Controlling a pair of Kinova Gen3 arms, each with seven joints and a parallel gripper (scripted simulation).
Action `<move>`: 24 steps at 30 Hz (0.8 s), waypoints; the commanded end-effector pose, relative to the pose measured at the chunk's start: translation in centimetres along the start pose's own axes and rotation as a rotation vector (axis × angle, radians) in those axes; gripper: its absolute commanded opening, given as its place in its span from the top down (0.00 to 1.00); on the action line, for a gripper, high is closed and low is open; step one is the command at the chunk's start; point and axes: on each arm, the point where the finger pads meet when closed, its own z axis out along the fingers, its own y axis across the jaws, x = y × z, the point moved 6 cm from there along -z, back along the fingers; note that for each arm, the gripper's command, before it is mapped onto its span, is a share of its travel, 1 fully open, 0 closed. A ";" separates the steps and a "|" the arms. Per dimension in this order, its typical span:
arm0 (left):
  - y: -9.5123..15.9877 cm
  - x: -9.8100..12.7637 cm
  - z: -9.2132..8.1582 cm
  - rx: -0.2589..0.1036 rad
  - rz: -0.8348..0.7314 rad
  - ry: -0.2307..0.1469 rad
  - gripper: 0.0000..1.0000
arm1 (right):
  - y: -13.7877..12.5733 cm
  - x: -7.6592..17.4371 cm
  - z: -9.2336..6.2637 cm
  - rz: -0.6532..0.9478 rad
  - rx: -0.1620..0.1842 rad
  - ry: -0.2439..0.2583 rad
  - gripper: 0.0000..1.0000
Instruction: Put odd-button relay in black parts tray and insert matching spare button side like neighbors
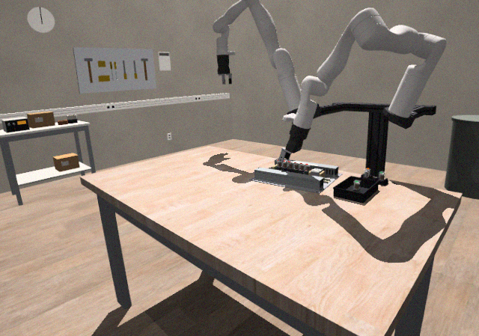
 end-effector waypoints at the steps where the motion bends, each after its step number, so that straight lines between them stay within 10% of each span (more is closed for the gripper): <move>1: 0.0 0.1 -0.1 0.001 0.001 0.001 0.00 | 0.0 0.0 0.0 0.000 0.000 -0.001 0.00; 24: 0.0 0.9 -2.3 0.001 0.001 0.002 0.00 | 0.0 0.0 0.0 0.000 0.000 -0.001 0.00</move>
